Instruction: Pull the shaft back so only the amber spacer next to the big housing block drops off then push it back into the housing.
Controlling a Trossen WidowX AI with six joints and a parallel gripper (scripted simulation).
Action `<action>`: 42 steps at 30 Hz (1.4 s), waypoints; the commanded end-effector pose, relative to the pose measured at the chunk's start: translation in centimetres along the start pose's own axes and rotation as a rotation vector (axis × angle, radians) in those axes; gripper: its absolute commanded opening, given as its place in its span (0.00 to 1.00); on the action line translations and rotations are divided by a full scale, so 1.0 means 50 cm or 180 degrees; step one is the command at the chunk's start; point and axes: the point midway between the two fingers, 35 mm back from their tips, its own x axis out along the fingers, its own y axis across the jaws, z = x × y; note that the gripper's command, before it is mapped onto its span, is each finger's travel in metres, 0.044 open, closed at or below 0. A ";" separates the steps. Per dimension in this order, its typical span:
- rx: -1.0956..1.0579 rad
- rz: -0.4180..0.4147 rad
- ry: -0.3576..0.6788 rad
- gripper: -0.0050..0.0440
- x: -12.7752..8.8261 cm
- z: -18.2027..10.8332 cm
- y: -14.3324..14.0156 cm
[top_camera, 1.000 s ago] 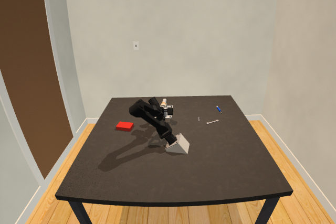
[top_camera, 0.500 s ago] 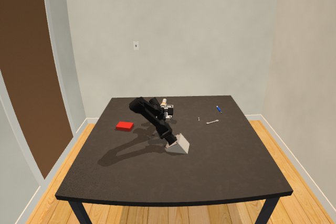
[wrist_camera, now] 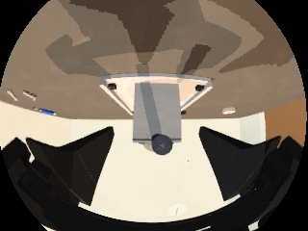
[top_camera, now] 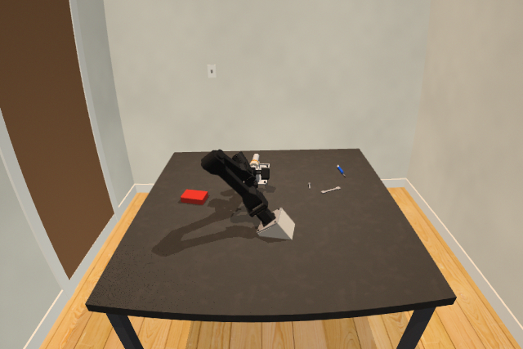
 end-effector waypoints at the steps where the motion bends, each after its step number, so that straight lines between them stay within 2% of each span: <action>1: 0.0009 0.0003 0.0024 1.00 0.001 -0.004 -0.001; 30: 0.0009 0.0003 0.0024 1.00 0.002 -0.004 -0.001; 42: 0.0009 0.0003 0.0024 1.00 0.026 -0.005 -0.001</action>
